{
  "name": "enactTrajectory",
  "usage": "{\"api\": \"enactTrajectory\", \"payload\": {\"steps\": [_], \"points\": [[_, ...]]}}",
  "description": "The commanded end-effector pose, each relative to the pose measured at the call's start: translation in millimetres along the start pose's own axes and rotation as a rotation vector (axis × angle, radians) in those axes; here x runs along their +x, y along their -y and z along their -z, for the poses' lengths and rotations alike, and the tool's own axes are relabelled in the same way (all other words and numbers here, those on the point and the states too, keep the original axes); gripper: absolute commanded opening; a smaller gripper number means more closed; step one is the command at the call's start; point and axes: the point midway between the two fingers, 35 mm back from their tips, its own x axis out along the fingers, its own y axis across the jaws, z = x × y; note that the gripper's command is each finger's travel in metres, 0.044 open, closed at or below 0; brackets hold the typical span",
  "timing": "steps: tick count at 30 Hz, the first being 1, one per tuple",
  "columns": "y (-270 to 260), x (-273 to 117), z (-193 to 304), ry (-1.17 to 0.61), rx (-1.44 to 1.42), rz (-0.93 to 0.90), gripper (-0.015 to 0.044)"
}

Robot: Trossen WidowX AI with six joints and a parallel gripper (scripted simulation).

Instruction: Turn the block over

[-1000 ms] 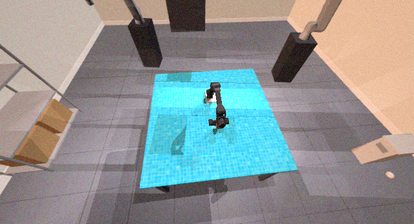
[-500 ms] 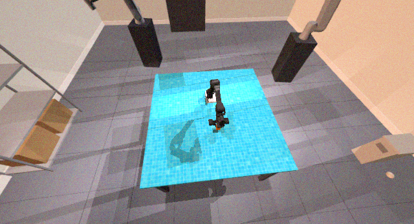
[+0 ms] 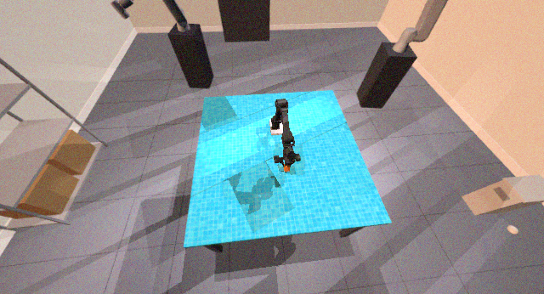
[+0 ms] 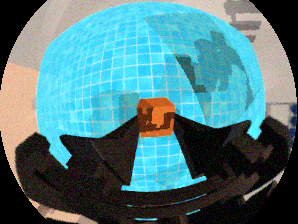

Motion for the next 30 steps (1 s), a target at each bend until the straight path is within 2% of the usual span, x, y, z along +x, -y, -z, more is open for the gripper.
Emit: {"api": "enactTrajectory", "payload": {"steps": [1, 13, 30], "points": [[0.5, -2.3, 1.4, 0.07, 0.004, 0.004, 0.0], [0.7, -3.9, 5.1, 0.164, 0.006, 0.003, 0.0], [-0.3, 26.9, 4.0, 0.429, 0.001, 0.004, 0.0]]}}
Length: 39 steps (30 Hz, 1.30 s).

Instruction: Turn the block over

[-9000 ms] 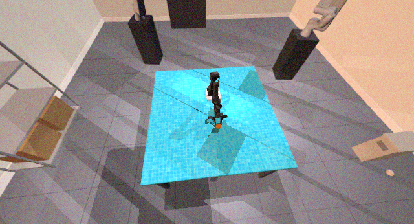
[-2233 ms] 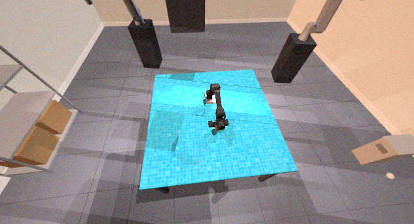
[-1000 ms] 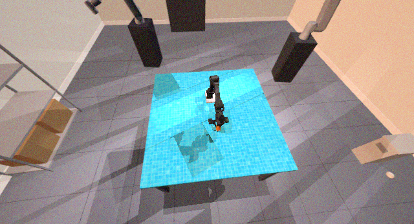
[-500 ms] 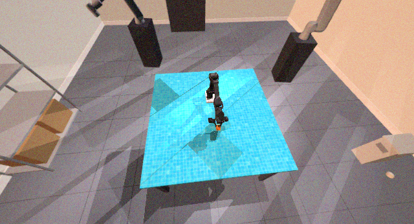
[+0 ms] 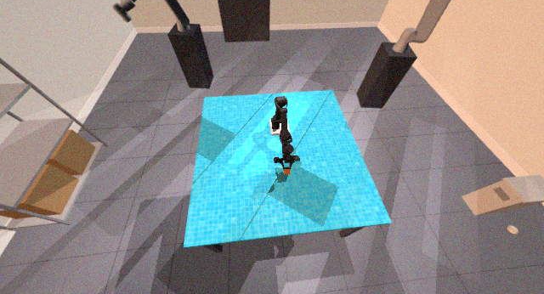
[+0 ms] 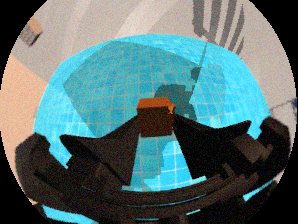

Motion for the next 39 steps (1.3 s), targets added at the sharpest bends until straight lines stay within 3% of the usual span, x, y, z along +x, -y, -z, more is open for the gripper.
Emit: {"api": "enactTrajectory", "payload": {"steps": [1, 16, 37, 39], "points": [[0.4, 3.7, 4.3, 0.073, -0.003, 0.004, 0.0], [1.5, -3.9, 15.9, 0.304, 0.001, 0.004, 0.0], [1.5, -6.5, 14.5, 0.335, 0.001, 0.004, 0.0], [1.5, -6.5, 14.5, 0.335, 0.001, 0.004, 0.0052]]}}
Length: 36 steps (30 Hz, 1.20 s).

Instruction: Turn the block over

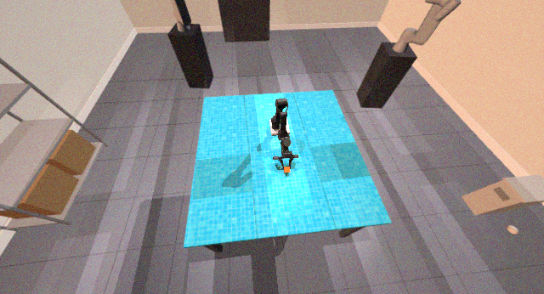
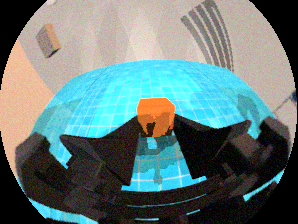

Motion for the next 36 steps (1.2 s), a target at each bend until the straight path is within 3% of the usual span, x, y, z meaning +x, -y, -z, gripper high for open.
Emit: {"api": "enactTrajectory", "payload": {"steps": [1, 15, 36], "points": [[0.5, -0.2, -0.7, 0.004, -0.003, 0.004, 0.0079], [0.5, -0.2, -0.7, 0.004, -0.003, 0.004, 0.044], [0.5, -0.2, -0.7, 0.004, -0.003, 0.004, 0.044]]}}
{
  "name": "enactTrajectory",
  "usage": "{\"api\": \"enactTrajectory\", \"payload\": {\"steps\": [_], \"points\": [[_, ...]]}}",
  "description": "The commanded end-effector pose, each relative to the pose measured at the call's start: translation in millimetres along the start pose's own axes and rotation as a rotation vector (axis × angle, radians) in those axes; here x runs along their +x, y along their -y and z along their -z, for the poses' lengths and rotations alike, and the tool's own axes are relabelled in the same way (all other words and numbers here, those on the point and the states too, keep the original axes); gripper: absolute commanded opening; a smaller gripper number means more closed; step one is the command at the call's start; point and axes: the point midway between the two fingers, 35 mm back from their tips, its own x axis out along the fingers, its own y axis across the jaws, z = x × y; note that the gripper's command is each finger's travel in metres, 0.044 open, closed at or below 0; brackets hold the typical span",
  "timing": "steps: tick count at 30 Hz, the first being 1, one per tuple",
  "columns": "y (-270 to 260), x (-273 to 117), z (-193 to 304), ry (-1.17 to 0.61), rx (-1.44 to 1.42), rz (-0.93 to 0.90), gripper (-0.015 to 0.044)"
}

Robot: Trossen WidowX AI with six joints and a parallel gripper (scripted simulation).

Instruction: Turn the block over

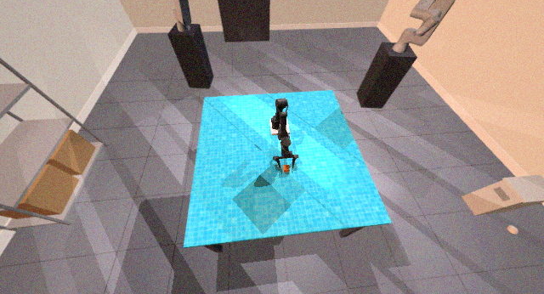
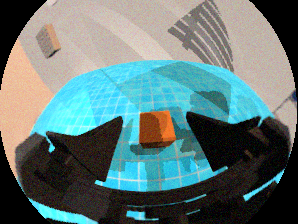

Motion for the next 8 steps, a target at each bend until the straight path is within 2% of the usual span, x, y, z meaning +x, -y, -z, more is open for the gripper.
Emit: {"api": "enactTrajectory", "payload": {"steps": [1, 8], "points": [[0.4, -0.1, -0.2, 0.001, -0.003, 0.003, 0.044], [0.4, -0.1, -0.2, 0.001, -0.003, 0.003, 0.044]]}}
